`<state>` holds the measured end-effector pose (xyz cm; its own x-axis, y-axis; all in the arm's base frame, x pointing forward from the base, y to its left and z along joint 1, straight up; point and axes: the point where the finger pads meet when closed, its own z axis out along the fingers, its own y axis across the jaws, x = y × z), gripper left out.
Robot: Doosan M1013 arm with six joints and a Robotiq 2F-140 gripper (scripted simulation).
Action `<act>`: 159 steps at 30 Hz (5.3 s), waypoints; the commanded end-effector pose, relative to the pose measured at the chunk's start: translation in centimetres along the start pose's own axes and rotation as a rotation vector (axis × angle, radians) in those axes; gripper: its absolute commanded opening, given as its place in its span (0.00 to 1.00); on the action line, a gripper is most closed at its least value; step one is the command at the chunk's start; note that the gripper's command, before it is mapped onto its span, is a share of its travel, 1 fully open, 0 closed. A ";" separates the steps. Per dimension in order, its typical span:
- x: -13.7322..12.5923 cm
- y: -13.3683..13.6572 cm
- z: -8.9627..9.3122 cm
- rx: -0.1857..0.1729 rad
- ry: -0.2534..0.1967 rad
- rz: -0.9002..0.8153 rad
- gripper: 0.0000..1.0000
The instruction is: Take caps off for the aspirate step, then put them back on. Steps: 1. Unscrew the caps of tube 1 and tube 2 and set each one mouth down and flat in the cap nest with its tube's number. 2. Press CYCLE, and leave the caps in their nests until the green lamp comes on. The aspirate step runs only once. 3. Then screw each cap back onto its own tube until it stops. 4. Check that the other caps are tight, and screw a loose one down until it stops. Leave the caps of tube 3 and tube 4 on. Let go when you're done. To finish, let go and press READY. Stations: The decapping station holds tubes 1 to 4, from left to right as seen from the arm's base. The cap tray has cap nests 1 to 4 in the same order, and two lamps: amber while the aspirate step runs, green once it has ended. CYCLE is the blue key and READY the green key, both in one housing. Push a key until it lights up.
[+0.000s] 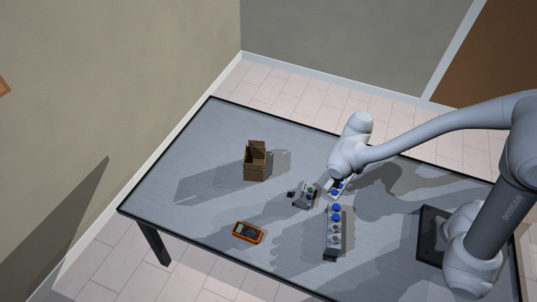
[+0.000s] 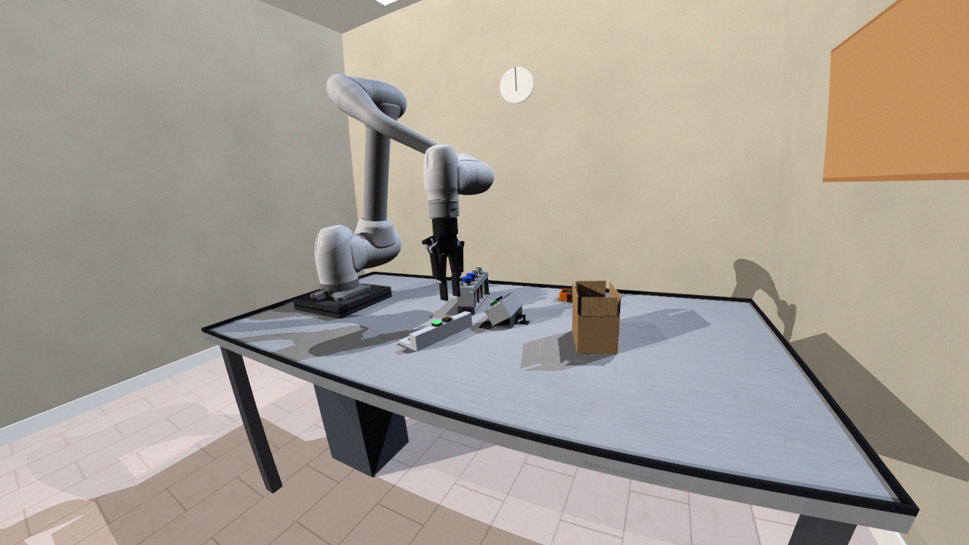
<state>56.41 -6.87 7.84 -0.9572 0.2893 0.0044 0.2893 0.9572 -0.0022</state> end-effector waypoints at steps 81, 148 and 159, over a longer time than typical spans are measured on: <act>-0.1 0.0 -0.2 -0.001 -0.001 0.000 0.30; 12.8 27.5 -6.2 -0.001 -0.001 0.643 0.30; 12.8 27.5 -3.7 -0.001 -0.001 0.643 0.30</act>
<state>52.13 23.16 11.79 -0.5927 0.8054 0.0019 0.8054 0.5927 -0.0045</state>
